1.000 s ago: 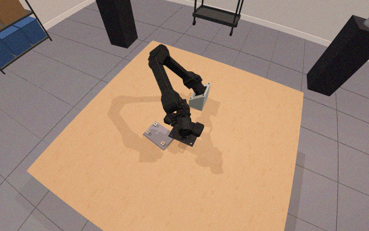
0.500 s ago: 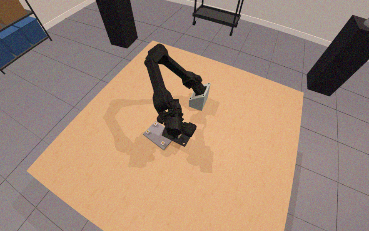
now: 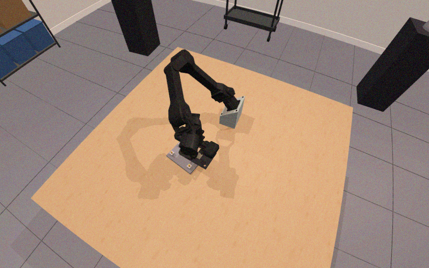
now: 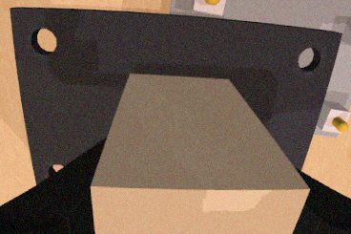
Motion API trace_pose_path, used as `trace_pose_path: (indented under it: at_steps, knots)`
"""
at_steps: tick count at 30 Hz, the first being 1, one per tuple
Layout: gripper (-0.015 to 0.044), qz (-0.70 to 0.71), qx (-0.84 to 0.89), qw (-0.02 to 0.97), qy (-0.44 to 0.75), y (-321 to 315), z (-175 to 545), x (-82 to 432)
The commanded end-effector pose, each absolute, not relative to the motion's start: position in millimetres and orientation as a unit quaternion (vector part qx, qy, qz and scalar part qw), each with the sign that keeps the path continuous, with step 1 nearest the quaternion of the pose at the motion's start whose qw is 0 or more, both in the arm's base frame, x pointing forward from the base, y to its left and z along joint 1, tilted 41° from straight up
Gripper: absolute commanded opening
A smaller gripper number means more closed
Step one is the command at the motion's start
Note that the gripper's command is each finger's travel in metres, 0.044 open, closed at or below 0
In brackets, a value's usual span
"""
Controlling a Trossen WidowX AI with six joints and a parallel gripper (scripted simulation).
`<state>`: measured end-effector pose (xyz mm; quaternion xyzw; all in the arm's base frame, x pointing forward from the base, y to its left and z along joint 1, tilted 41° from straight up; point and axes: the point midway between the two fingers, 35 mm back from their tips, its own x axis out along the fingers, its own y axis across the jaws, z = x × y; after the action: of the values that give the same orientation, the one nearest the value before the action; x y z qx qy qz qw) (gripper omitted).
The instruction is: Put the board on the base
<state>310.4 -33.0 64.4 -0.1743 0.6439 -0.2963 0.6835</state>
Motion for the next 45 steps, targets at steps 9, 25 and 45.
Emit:
trace_pose_path:
  at_steps: [9, 25, 45]
  knots:
    - [0.0000, -0.313, -0.166, 0.689, 0.633, -55.5, 86.6, 314.1]
    - [0.0000, -0.337, -0.154, 0.690, 0.622, -85.5, 111.7, 312.6]
    - [0.0000, -0.336, -0.152, 0.688, 0.626, -88.2, 104.5, 312.3]
